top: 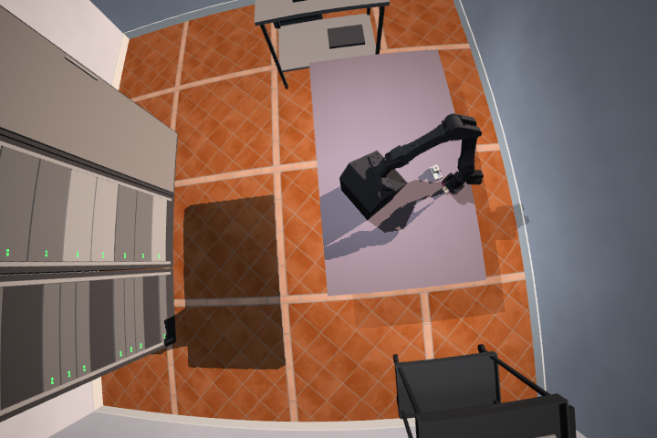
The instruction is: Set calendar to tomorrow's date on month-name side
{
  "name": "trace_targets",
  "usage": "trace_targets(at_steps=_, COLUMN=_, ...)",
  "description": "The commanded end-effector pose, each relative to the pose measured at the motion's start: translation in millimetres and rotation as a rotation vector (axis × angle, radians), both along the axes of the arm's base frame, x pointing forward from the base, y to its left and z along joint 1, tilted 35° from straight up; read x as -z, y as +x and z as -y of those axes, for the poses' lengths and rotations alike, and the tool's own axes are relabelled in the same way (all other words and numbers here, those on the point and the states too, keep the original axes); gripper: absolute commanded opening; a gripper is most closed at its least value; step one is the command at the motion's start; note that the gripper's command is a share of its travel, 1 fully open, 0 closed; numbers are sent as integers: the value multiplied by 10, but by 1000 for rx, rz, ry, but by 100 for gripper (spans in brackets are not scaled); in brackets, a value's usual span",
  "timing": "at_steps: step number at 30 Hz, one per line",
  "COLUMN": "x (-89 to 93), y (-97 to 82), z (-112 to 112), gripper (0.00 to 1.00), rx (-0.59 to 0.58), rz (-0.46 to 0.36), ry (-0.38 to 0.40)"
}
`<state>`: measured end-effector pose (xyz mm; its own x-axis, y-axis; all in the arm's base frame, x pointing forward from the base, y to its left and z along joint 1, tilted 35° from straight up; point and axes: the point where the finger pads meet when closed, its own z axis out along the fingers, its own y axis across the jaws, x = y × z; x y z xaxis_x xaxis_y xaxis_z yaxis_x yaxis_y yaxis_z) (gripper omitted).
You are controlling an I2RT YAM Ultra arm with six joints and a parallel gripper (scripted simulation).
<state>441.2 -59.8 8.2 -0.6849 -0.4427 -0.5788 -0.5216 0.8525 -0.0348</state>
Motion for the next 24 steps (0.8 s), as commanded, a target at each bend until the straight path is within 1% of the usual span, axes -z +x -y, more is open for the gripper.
trace_targets(at_steps=1, x=97, y=-40, z=60, gripper=47, rx=11, rz=-20, ry=6)
trace_targets(at_steps=8, x=108, y=-51, z=58, gripper=47, rx=10, rz=-22, ry=6)
trace_targets(at_steps=12, x=146, y=-90, z=47, gripper=47, rx=9, rz=-29, ry=10)
trace_targets(at_steps=15, x=115, y=-58, z=61, gripper=47, rx=9, rz=-20, ry=8)
trace_targets(at_steps=24, x=123, y=-68, z=58, gripper=47, rx=10, rz=-23, ry=9)
